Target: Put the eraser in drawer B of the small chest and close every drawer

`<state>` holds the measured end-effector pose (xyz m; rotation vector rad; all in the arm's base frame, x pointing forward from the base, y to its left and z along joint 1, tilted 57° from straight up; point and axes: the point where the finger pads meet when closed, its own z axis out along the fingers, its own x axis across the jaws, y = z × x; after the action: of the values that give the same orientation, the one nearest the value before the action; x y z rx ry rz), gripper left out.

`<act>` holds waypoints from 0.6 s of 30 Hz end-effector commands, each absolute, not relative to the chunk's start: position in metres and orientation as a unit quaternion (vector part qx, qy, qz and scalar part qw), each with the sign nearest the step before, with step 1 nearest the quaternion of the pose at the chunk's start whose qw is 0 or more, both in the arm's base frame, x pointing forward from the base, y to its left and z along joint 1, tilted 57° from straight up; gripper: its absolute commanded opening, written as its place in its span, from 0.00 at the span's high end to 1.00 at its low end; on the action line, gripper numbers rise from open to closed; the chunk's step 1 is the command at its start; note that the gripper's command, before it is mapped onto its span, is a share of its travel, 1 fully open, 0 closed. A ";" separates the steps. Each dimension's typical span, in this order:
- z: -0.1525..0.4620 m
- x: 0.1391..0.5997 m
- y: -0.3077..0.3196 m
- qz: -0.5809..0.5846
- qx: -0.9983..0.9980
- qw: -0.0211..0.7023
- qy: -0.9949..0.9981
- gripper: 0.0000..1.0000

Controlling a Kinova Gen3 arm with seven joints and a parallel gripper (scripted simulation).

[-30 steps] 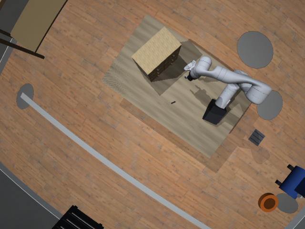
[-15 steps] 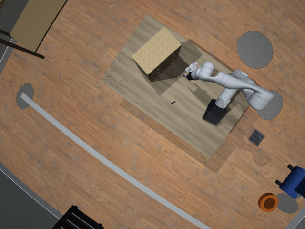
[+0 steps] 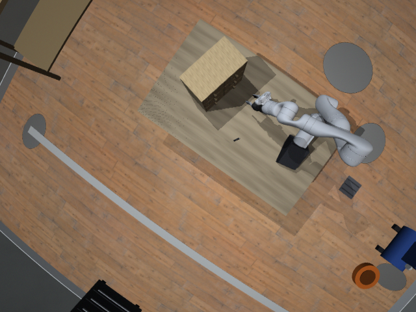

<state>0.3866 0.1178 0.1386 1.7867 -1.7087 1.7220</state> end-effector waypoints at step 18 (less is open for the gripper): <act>0.128 0.416 0.085 0.679 0.593 -0.061 -0.429 0.00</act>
<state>0.4132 0.0902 0.1251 1.9315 -1.4540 2.1462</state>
